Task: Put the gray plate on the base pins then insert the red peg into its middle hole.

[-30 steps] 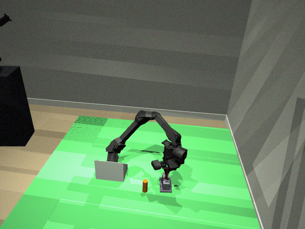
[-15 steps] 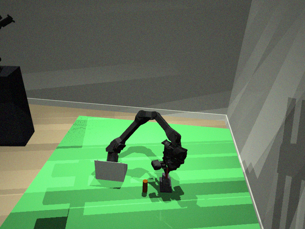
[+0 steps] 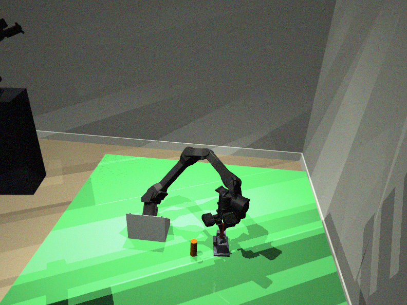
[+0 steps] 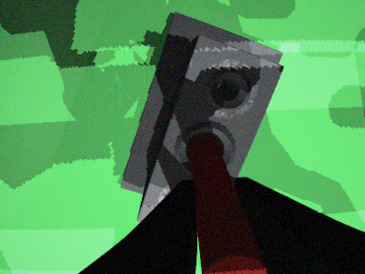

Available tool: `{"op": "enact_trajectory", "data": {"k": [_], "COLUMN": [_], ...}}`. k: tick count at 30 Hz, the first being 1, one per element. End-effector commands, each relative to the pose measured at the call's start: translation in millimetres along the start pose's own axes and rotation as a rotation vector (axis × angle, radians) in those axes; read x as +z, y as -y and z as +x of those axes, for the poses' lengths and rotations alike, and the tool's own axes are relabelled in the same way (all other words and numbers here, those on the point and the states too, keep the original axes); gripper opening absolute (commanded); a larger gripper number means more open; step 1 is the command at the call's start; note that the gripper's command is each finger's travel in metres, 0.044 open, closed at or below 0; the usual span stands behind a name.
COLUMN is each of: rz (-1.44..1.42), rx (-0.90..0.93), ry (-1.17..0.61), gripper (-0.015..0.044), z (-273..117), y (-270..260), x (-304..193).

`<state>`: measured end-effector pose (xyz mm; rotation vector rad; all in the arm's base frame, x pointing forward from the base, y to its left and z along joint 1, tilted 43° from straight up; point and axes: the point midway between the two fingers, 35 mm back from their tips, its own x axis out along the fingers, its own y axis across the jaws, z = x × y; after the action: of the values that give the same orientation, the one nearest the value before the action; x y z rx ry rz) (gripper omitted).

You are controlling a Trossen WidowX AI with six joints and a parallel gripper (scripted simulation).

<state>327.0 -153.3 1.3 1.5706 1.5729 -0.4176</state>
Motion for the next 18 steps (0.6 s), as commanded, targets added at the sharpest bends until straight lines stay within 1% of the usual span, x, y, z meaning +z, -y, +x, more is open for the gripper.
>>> {"op": "enact_trajectory", "data": {"k": [1, 4, 18], "rz": [0.000, 0.000, 0.009], "rx": [0.000, 0.000, 0.004], "ry": [0.000, 0.000, -0.002], "gripper": [0.0079, 0.0150, 0.0150], "z": [-0.1, -0.1, -3.5], "y": [-0.1, -0.1, 0.2], "x": [0.2, 0.2, 0.1]}}
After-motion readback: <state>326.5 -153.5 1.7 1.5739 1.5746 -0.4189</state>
